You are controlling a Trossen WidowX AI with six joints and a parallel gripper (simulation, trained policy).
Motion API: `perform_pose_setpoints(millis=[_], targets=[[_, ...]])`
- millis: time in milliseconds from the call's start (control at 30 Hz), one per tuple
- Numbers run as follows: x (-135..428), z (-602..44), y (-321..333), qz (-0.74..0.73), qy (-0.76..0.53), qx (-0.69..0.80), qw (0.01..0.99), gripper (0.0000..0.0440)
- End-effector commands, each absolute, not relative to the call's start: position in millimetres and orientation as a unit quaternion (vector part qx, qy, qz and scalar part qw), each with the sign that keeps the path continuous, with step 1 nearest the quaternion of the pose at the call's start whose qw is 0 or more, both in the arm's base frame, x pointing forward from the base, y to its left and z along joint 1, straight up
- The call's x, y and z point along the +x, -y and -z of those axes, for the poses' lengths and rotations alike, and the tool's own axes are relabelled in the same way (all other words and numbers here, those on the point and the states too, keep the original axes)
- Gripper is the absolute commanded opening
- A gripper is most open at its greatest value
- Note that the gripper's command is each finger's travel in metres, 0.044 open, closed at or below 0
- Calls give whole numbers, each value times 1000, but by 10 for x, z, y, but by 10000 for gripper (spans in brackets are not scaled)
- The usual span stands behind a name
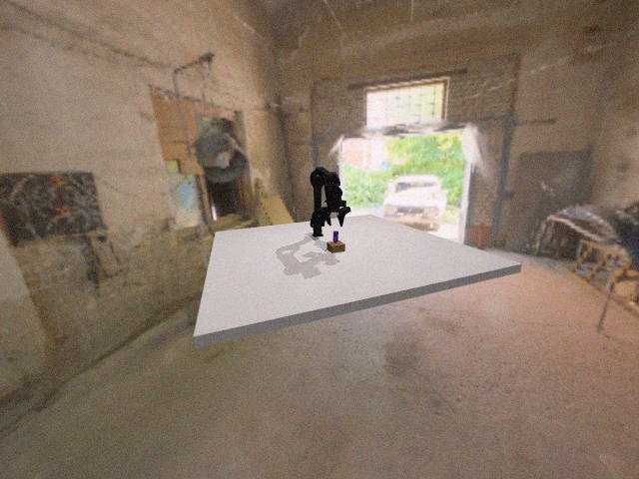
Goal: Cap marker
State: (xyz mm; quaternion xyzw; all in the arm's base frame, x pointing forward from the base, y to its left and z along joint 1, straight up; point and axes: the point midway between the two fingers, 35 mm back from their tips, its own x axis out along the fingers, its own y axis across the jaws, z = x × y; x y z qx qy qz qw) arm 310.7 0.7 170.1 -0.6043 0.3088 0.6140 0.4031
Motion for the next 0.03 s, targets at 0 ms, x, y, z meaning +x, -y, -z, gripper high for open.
perform_pose_setpoints(millis=[0], targets=[[3060, -1775, -5, -611, -306, -605, 408, 282]])
